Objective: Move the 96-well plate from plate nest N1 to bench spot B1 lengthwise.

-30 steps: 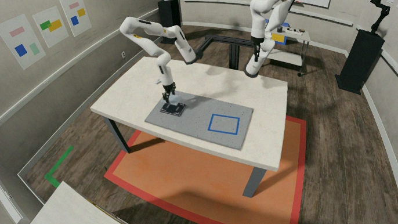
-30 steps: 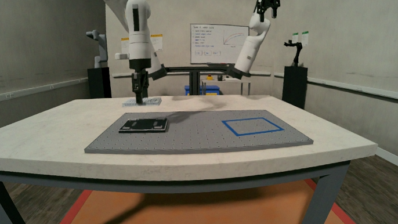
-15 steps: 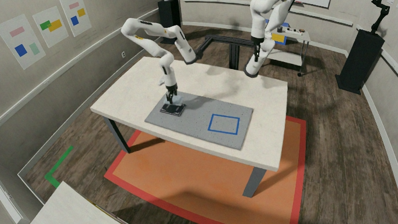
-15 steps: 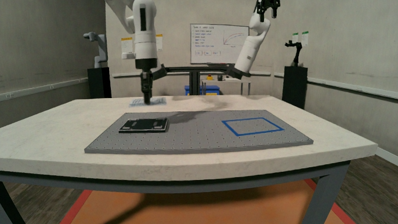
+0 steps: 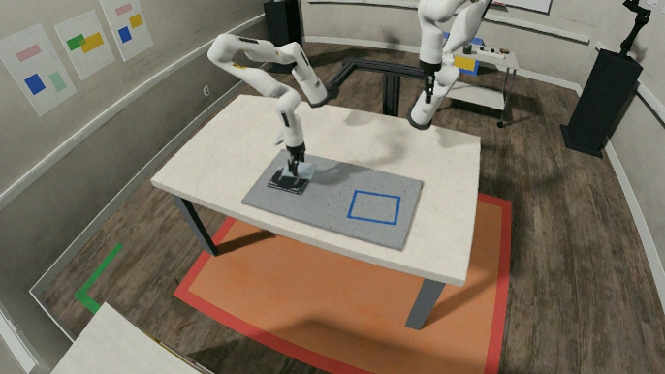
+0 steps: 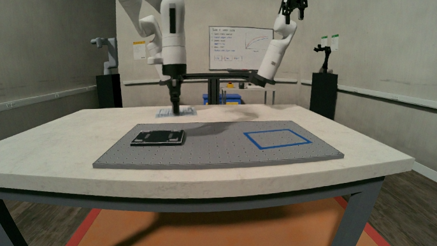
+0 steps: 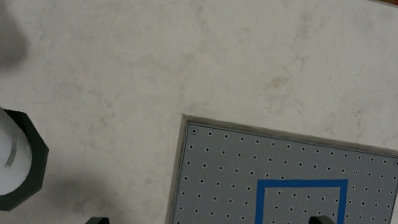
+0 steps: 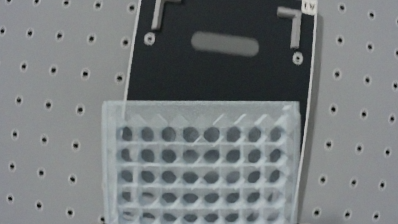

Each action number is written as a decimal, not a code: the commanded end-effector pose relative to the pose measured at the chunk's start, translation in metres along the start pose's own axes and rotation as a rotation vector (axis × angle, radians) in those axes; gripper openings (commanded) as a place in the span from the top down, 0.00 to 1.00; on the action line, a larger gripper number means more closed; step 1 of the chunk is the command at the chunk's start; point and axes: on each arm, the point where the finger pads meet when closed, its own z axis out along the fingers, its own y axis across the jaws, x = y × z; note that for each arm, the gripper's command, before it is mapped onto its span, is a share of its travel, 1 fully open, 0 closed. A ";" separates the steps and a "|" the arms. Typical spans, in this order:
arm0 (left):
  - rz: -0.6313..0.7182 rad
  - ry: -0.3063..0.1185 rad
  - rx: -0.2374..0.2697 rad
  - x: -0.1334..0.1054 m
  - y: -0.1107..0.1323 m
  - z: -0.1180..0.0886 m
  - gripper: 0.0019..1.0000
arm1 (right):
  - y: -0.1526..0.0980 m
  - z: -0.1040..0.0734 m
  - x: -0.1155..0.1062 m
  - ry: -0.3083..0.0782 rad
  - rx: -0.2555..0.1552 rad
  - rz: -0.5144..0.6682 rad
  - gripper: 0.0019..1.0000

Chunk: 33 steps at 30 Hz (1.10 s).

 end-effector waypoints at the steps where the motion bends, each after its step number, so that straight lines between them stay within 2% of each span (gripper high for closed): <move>1: 0.000 0.000 -0.001 0.000 0.000 0.000 0.00 | -0.003 0.000 -0.014 0.000 0.002 0.000 0.07; 33: 0.000 0.000 -0.001 0.000 0.000 0.000 0.00 | -0.020 0.002 -0.105 0.000 0.002 0.000 0.07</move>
